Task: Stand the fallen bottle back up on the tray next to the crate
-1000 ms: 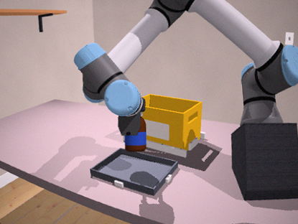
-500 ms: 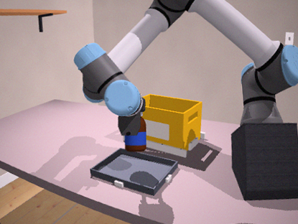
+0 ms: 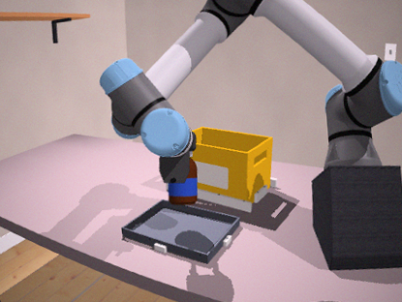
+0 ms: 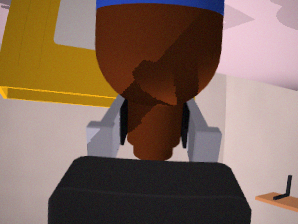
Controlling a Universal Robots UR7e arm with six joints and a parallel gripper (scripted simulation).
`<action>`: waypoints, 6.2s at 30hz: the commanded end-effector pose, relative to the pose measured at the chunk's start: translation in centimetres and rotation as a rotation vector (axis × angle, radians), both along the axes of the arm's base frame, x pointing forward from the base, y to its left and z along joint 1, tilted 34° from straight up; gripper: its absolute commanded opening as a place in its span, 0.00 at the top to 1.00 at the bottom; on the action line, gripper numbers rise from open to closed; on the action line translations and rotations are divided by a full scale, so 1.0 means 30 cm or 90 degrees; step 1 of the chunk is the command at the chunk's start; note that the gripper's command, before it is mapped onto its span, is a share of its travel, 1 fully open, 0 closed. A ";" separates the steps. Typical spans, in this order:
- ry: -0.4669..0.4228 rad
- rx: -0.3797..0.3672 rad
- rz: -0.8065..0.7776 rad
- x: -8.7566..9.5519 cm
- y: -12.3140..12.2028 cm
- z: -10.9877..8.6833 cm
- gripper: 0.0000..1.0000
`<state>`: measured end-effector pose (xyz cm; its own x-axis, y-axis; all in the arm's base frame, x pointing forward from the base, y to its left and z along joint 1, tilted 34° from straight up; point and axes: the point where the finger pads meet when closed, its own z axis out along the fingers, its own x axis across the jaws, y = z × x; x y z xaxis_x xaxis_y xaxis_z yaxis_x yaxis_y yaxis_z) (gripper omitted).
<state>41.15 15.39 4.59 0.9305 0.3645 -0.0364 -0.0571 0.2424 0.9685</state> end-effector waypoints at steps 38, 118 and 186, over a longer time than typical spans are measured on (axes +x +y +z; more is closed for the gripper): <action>0.000 0.000 0.000 0.018 -0.051 -0.079 1.00; 0.000 0.000 0.000 0.037 -0.110 -0.170 1.00; 0.000 0.000 0.000 0.037 -0.110 -0.170 0.00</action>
<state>42.26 12.05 -0.57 0.9305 0.3645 -0.0364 -0.0571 0.2424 0.9685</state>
